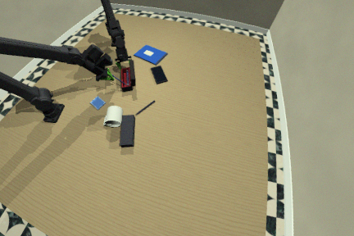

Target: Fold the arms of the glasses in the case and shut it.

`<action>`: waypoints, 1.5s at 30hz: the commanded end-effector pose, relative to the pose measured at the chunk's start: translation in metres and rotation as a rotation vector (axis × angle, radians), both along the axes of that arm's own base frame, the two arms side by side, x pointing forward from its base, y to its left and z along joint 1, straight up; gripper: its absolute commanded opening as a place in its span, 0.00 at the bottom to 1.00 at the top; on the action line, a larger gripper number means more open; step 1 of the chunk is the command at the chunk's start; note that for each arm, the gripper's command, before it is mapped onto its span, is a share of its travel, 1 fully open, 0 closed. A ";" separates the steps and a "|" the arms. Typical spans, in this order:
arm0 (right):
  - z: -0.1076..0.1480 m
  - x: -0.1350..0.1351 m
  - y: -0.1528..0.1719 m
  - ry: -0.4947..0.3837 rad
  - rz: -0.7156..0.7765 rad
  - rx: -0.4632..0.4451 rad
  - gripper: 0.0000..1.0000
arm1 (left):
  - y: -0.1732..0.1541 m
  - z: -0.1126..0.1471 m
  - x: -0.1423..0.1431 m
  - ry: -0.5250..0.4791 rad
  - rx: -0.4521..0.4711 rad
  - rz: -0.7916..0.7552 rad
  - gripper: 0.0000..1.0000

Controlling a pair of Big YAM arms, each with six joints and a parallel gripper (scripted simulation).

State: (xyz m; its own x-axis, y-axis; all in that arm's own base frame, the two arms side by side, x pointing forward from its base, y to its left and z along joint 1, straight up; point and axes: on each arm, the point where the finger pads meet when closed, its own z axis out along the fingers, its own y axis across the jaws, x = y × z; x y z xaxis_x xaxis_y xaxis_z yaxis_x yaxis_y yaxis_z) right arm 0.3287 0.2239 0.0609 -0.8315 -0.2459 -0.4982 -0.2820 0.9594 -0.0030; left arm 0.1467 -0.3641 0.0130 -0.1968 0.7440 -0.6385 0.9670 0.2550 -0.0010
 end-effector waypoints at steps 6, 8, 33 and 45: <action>0.014 0.020 0.030 -0.041 0.004 0.039 0.00 | -0.030 0.037 0.017 -0.039 -0.102 0.011 0.57; 0.014 0.020 0.032 -0.041 0.004 0.039 0.00 | -0.030 0.037 0.017 -0.039 -0.102 0.011 0.57; 0.007 0.021 0.042 -0.029 0.002 0.028 0.00 | -0.017 0.017 0.008 -0.021 -0.048 0.001 0.57; 0.005 0.026 0.058 -0.035 0.004 0.036 0.00 | -0.017 0.017 0.008 -0.021 -0.048 0.001 0.57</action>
State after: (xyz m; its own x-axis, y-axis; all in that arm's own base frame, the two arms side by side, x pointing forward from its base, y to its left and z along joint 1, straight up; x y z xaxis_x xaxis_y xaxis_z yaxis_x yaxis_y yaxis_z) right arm 0.3359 0.2545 0.0510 -0.8345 -0.2526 -0.4898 -0.2848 0.9585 -0.0091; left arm 0.1470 -0.3639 0.0130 -0.1977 0.7439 -0.6384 0.9667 0.2561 -0.0011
